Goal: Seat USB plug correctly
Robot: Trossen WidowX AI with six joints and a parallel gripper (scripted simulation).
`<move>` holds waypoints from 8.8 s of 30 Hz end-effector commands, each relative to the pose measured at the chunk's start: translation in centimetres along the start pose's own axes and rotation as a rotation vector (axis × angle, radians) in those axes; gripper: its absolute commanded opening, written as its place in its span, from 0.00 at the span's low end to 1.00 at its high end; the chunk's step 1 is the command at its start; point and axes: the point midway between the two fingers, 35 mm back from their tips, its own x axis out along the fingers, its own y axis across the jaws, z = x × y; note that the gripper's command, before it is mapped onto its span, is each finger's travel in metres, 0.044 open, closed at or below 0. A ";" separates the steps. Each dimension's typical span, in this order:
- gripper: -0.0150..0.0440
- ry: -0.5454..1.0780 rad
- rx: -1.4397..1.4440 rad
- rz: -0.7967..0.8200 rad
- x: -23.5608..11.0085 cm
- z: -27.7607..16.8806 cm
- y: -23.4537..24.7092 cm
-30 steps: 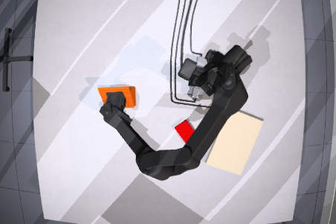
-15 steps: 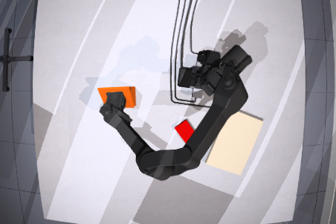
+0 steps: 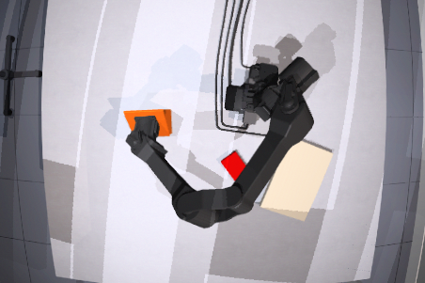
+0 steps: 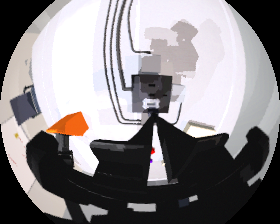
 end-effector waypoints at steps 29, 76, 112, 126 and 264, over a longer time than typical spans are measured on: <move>0.25 0.000 0.010 0.000 0.4 0.0 0.0; 0.25 0.000 0.023 0.000 1.0 0.0 0.0; 0.25 0.000 0.033 0.000 1.4 0.0 0.0; 0.25 0.000 0.033 0.000 1.6 0.0 0.0; 0.25 0.001 0.033 -0.001 3.2 0.0 0.0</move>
